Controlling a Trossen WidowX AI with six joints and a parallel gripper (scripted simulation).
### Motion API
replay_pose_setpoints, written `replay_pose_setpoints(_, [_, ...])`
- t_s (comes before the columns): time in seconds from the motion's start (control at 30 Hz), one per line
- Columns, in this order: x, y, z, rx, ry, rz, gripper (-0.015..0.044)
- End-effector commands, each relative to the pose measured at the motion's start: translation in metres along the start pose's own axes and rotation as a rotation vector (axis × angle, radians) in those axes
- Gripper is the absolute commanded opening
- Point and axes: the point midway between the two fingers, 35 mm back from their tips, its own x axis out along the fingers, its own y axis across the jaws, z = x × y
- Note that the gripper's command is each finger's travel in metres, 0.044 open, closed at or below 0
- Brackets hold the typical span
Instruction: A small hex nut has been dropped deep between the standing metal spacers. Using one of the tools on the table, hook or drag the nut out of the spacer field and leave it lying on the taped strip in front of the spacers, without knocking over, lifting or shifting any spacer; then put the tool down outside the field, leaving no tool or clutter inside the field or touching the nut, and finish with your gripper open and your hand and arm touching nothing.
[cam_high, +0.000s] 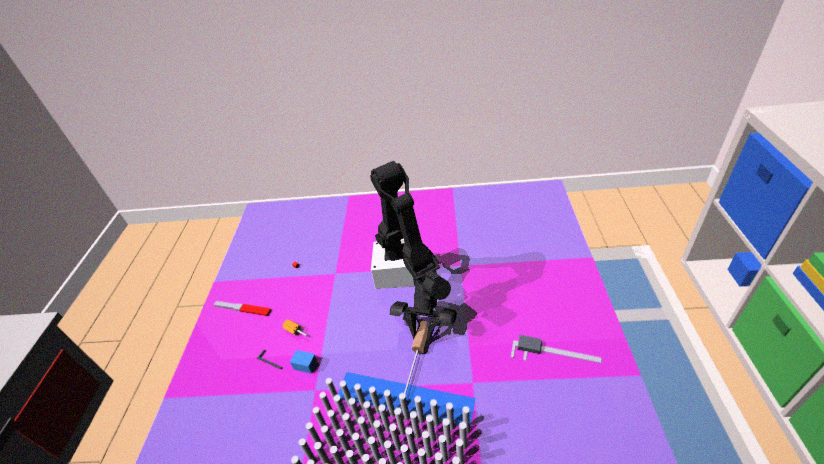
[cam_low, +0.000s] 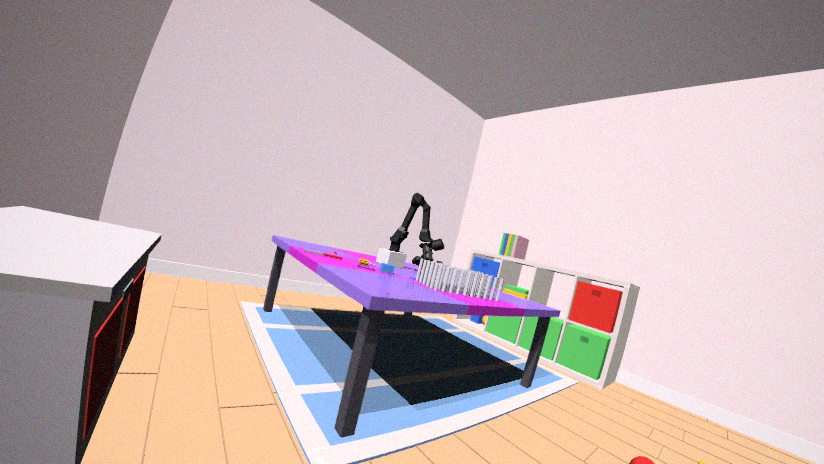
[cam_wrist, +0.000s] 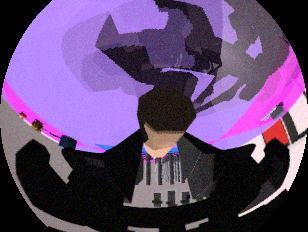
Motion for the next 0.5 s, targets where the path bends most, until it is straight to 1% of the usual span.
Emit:
replay_pose_setpoints(0.0, [-0.0021, 0.0017, 0.0015, 0.002, 0.0, 0.002, 0.0])
replay_pose_setpoints(0.47, [-0.0066, 0.0008, -0.0041, 0.003, 0.0, 0.002, 0.0])
